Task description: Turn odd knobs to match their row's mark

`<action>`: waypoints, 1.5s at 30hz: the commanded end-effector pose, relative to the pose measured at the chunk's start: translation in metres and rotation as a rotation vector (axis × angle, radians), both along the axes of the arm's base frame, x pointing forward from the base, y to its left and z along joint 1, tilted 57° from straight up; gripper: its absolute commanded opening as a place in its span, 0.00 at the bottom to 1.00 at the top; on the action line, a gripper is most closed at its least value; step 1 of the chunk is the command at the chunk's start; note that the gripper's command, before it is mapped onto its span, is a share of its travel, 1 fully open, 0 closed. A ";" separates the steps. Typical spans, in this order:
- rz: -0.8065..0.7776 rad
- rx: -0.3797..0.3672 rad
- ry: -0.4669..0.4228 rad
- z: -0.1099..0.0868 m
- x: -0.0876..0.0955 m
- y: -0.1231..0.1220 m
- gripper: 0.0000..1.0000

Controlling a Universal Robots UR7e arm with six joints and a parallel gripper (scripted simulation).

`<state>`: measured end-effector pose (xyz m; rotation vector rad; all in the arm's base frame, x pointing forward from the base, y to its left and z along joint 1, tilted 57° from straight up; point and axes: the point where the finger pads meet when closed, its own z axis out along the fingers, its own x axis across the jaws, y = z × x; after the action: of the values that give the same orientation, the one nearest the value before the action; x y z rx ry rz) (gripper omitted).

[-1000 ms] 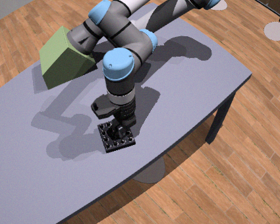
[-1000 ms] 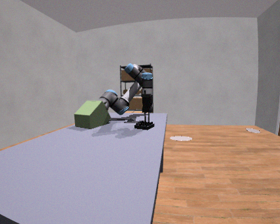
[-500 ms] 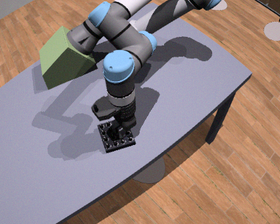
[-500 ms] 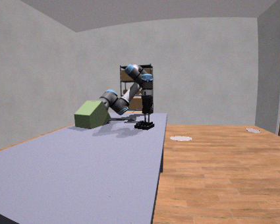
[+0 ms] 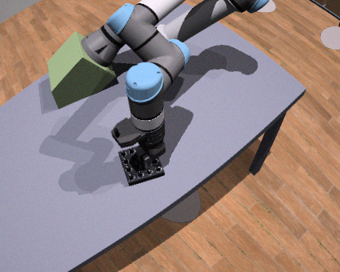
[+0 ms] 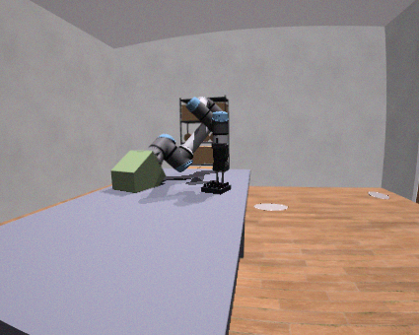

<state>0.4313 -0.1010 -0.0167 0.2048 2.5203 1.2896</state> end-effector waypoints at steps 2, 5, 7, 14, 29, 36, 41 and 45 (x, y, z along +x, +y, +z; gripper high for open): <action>-0.001 -0.001 -0.001 0.000 0.000 -0.001 0.46; -0.001 -0.001 -0.001 0.000 0.000 -0.001 0.46; -0.001 -0.001 -0.001 0.000 0.000 -0.001 0.46; -0.001 -0.001 -0.001 0.000 0.000 -0.001 0.46; -0.001 -0.001 -0.001 0.000 0.000 -0.001 0.46; -0.001 -0.001 -0.001 0.000 0.000 -0.001 0.30; -0.001 -0.001 -0.001 0.000 0.000 -0.001 0.30; -0.001 -0.001 -0.001 0.000 0.000 -0.001 0.30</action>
<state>0.4313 -0.1010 -0.0167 0.2048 2.5203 1.2895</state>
